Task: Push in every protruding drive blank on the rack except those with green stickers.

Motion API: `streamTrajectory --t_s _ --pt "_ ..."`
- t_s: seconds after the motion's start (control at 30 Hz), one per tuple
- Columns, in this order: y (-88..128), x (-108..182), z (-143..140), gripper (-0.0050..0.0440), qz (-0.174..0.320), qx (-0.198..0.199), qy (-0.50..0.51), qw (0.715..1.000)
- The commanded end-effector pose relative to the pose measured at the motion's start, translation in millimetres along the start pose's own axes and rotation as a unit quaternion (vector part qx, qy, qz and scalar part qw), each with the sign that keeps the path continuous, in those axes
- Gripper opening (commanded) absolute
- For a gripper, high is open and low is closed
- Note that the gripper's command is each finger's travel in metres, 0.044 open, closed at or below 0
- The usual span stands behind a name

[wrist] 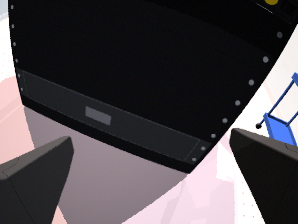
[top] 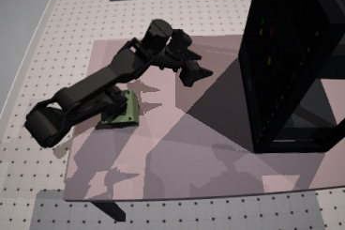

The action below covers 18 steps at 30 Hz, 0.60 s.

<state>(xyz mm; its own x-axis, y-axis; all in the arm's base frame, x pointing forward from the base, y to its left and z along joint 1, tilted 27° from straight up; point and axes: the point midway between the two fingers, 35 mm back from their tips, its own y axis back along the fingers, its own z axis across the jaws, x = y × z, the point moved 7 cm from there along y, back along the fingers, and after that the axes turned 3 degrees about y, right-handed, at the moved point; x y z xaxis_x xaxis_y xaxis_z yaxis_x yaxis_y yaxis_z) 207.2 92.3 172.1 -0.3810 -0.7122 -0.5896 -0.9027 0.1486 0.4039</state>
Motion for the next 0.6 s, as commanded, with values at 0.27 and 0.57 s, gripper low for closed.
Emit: streamTrajectory --t_s 0.27,0.57 --pt "10 -24 -1 0.044 -0.06 0.061 0.177 0.981" --pt "20 -36 -1 0.044 -0.076 0.105 0.286 0.949"
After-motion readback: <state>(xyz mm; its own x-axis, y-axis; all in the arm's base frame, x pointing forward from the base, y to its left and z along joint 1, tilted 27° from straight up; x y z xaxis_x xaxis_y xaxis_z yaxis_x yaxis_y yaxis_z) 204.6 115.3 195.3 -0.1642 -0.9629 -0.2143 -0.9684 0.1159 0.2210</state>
